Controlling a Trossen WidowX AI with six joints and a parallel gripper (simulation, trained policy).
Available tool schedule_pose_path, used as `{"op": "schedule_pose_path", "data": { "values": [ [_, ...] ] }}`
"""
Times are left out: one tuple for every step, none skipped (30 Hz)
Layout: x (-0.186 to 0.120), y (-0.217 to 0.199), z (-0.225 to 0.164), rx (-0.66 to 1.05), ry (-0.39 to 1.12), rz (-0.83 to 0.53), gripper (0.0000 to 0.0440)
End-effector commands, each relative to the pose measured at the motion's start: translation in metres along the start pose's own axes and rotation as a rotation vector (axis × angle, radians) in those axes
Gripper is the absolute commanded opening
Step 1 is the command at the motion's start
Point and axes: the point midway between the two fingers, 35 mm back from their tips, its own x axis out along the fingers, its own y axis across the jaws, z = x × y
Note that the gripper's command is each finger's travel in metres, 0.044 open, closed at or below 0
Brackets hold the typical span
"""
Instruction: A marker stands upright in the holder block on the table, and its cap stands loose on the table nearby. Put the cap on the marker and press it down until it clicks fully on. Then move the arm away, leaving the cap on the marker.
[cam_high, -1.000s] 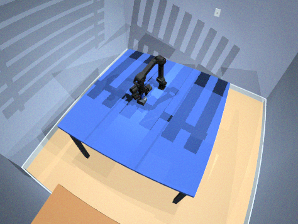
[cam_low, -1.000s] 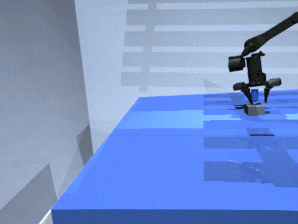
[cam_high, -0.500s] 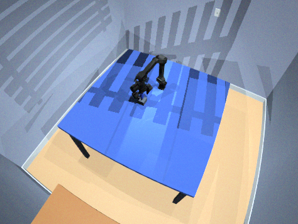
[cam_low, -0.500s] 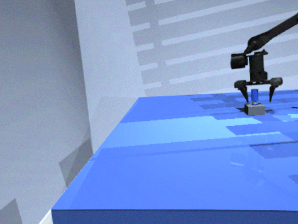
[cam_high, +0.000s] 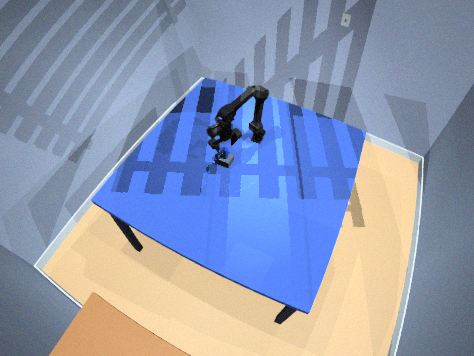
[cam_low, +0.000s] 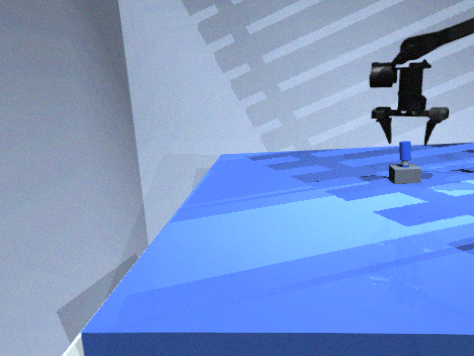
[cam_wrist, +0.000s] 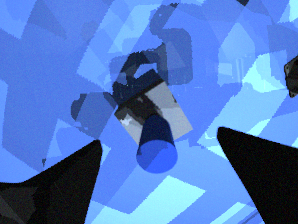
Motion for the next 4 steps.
{"op": "schedule_pose_path", "data": {
  "values": [
    [-0.0124, 0.0025, 0.0024, 0.011, -0.002, 0.032, 0.0440],
    [-0.0145, 0.0024, 0.0028, 0.011, -0.002, 0.036, 0.0440],
    [-0.0166, 0.0023, 0.0033, 0.011, -0.002, 0.041, 0.0440],
    [-0.0185, 0.0021, 0.0039, 0.011, -0.003, 0.045, 0.0440]
  ]
}}
